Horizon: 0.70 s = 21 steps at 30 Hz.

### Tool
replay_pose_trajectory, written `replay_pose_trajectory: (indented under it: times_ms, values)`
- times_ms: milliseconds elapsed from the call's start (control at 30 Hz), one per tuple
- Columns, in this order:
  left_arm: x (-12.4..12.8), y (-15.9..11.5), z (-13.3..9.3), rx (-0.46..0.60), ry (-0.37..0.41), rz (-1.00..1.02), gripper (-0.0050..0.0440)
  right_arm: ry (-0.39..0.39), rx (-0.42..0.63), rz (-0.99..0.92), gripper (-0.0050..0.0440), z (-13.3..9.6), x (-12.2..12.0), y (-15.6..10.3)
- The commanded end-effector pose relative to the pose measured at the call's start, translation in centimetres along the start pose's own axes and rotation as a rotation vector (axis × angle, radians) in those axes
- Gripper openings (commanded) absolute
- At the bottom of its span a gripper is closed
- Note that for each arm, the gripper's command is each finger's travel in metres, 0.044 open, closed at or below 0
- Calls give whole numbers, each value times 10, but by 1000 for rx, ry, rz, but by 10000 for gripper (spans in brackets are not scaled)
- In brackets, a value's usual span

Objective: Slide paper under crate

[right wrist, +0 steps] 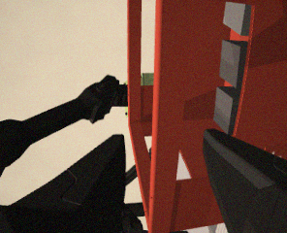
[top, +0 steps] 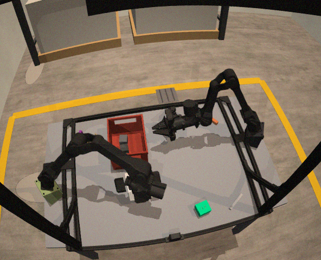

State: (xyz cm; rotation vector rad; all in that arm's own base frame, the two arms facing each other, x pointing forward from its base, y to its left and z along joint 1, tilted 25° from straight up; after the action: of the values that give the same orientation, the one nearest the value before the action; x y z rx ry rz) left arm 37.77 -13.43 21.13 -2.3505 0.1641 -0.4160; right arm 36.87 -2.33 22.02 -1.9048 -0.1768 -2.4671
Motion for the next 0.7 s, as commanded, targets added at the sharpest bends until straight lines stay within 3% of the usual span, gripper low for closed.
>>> replay_pose_trajectory:
  times_ms: [0, 200, 667]
  values:
    - [0, 0, 0, 4, -1, 5, 60, 5, -7, 17, 150, 7, -6, 1]
    - [0, 0, 0, 4, -1, 5, 60, 15, -12, 44, 150, 18, -15, 3]
    - [0, 0, 0, 4, -1, 5, 60, 15, -12, 44, 150, 36, -10, 6]
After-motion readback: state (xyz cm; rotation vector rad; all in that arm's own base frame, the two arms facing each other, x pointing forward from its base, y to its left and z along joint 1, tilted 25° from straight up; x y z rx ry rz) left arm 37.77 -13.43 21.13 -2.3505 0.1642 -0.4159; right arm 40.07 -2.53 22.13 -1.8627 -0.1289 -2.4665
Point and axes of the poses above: on each arm, the point midway between the two fingers, 35 mm back from their tips, its own z axis out along the fingers, its own x axis across the jaws, y = z × x, the point moved 8 cm from there along -z, back along the fingers, and after that the axes turned 12 degrees about z, right-handed, at the moved point
